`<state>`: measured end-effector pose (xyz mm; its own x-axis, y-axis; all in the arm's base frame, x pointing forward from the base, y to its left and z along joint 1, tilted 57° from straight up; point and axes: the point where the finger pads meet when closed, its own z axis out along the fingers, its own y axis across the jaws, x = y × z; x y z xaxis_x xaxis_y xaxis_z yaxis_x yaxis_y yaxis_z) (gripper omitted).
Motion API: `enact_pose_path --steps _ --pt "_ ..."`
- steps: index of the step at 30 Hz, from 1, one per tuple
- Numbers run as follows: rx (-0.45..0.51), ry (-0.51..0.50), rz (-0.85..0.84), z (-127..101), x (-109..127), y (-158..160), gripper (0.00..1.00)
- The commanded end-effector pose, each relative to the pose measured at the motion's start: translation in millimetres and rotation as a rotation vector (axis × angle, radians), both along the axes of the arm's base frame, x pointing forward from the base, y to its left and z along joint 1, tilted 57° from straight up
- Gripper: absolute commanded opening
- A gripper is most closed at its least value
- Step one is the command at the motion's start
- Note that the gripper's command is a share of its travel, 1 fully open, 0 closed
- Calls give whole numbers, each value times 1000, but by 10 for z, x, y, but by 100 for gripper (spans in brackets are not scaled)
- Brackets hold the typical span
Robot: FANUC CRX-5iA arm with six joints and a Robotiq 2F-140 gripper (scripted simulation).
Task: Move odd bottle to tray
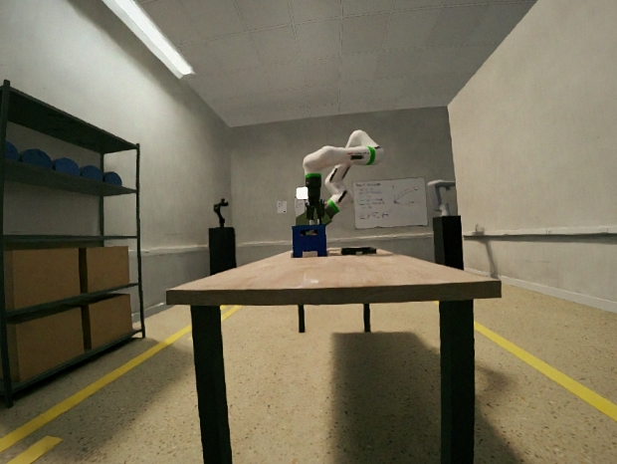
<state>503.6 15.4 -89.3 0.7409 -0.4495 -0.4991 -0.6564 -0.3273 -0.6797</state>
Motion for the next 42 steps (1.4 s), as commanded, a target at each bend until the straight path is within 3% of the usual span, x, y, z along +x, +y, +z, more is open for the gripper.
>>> enact_pose_path --steps 1,13,42 --pt "-1 -1 -1 2 2 -10 44" --pt "-1 -1 -1 46 -9 -77 44" --pt "-1 -1 -1 431 -112 -671 44"
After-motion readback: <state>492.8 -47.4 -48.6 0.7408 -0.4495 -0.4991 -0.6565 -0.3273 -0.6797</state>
